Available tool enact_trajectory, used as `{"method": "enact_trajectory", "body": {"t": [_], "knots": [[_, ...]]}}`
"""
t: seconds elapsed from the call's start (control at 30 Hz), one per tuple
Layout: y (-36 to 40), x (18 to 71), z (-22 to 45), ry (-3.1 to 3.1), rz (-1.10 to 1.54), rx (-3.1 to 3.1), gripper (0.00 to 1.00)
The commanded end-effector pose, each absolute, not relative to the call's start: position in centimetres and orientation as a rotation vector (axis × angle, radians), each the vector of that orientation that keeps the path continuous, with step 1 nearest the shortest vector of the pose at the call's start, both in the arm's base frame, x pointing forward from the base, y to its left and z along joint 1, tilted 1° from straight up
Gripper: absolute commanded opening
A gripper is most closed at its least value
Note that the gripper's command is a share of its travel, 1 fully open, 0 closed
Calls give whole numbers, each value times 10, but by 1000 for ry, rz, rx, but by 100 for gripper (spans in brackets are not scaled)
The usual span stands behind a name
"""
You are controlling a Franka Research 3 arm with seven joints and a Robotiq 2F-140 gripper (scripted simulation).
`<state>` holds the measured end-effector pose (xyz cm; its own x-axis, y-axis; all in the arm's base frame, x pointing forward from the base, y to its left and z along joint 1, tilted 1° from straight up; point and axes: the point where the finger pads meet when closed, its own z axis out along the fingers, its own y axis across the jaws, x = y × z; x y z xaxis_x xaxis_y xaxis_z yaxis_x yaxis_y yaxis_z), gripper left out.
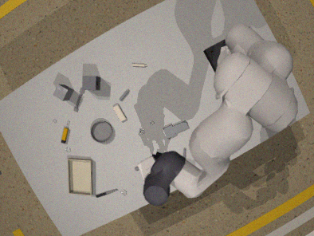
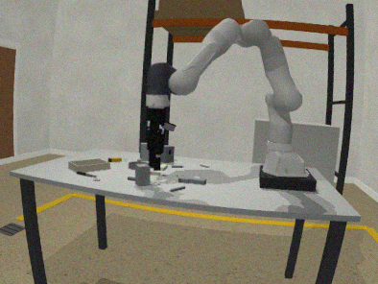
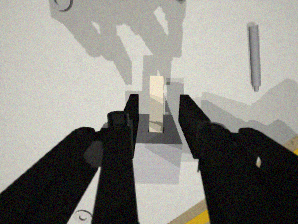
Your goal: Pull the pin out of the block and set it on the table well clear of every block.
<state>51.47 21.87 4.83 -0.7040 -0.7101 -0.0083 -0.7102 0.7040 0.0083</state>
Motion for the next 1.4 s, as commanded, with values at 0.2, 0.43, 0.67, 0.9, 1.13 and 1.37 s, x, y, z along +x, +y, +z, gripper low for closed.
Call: {"method": "enact_trajectory", "body": {"t": [0.2, 0.43, 0.67, 0.9, 1.13, 1.37], "knots": [[220, 515, 39, 2891, 23, -1210, 33], [220, 515, 38, 2891, 21, -1208, 33], [220, 516, 37, 2891, 19, -1205, 33], [219, 516, 33, 2892, 18, -1204, 33], [219, 516, 26, 2893, 17, -1201, 33], [219, 516, 26, 2893, 16, -1201, 33]]}}
